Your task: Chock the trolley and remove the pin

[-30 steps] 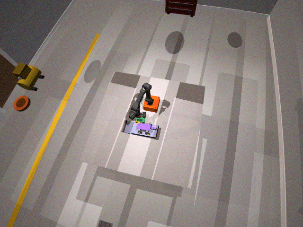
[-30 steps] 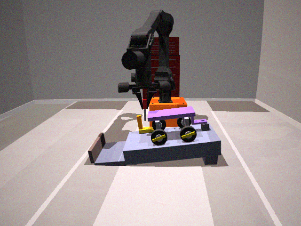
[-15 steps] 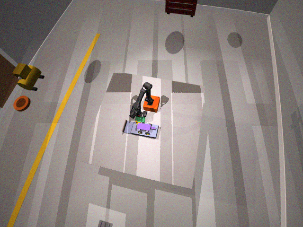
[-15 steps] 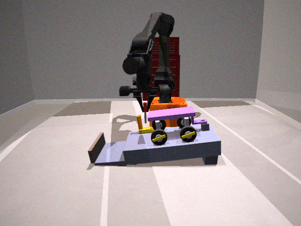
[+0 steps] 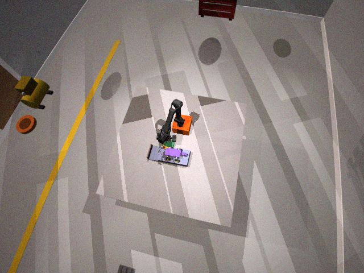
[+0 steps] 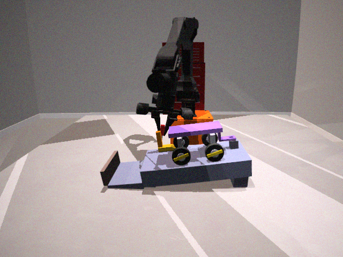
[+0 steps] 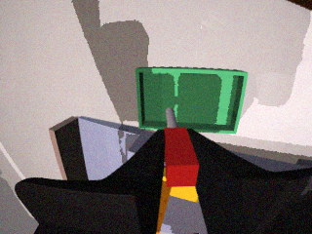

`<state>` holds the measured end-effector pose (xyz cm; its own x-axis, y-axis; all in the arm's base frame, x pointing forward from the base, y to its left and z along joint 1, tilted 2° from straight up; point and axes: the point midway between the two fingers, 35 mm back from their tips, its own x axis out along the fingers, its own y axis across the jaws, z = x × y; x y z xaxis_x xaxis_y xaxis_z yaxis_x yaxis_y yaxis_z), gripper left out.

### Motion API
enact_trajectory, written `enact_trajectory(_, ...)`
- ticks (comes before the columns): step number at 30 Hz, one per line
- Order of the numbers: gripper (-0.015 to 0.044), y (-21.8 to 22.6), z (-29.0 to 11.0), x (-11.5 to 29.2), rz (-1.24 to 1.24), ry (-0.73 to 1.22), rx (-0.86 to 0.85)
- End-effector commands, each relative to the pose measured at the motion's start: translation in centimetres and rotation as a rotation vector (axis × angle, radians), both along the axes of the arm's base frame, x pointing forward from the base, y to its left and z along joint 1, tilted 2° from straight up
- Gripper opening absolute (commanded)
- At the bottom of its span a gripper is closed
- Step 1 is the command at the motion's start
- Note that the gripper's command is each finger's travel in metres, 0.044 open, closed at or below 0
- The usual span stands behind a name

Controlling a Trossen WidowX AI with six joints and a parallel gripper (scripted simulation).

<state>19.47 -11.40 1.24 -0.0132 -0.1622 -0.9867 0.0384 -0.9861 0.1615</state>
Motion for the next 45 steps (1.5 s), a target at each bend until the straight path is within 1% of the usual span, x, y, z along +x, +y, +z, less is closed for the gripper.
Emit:
enact_trajectory(1, 0.0, -0.6, -1.1, -0.1, -0.005, 0.0, -0.023)
enact_trajectory(8, 0.0, -1.9, -3.2, -0.1, -0.005, 0.0, -0.025)
enact_trajectory(13, 0.0, -2.1, -3.6, -0.2, -0.005, 0.0, -0.026)
enact_trajectory(20, 0.0184, -1.7, -3.7, -0.2, -0.005, 0.0, -0.025)
enact_trajectory(21, 0.019, -1.6, -3.7, -0.2, -0.005, 0.0, -0.025)
enact_trajectory(45, 0.019, 0.1, -4.4, -0.2, -0.005, 0.0, -0.024)
